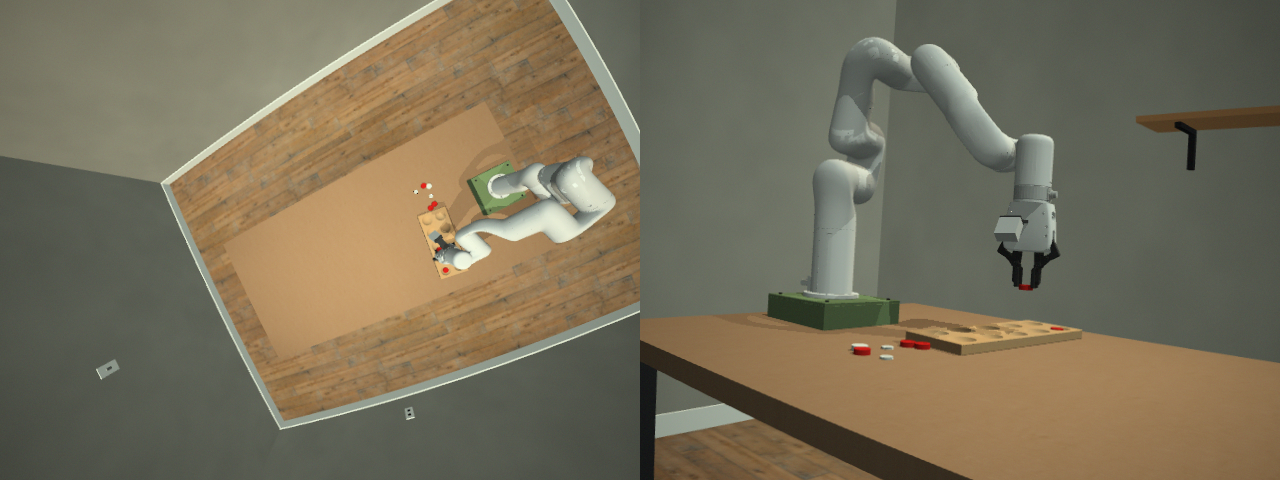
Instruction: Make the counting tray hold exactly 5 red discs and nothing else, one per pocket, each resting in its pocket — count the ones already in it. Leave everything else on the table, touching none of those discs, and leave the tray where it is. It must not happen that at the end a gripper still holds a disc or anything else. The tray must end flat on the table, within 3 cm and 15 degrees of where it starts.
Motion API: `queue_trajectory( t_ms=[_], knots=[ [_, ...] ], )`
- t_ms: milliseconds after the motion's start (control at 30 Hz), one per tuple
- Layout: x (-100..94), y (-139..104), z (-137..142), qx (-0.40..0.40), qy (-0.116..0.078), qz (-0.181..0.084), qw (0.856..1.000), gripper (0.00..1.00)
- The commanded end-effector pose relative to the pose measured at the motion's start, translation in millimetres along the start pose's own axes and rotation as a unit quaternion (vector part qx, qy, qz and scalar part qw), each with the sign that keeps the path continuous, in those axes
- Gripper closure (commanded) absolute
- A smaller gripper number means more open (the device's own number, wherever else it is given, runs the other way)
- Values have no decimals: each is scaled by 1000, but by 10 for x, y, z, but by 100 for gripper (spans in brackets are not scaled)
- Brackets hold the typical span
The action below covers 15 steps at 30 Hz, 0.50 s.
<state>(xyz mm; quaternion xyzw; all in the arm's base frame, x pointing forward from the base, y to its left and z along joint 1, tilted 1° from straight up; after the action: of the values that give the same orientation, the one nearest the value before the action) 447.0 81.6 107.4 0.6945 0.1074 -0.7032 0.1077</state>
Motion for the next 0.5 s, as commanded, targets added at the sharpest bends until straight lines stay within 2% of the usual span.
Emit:
queue_trajectory(
  t_ms=[0, 100, 200, 300, 367, 467],
  knots=[
    [-31, -392, -155, 1, 1, 1, 1000, 100],
    [-43, -639, -210, 1, 2, 1, 1000, 100],
    [-41, -660, -214, 1, 2, 1, 1000, 100],
    [78, -662, -213, 1, 2, 1, 1000, 100],
    [78, -662, -213, 1, 2, 1, 1000, 100],
    [374, -667, -196, 1, 1, 1, 1000, 100]
  ],
)
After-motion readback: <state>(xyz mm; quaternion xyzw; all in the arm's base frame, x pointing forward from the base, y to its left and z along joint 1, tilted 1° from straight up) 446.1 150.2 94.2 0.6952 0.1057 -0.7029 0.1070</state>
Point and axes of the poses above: the point where the finger pads meet when closed, its own x axis out along the fingers, its own z axis across the jaws, y = z × x, the point moved 3 cm from there along -x, back along the fingers, and after that the axes turned 12 degrees about -x, right-handed, at the moved point
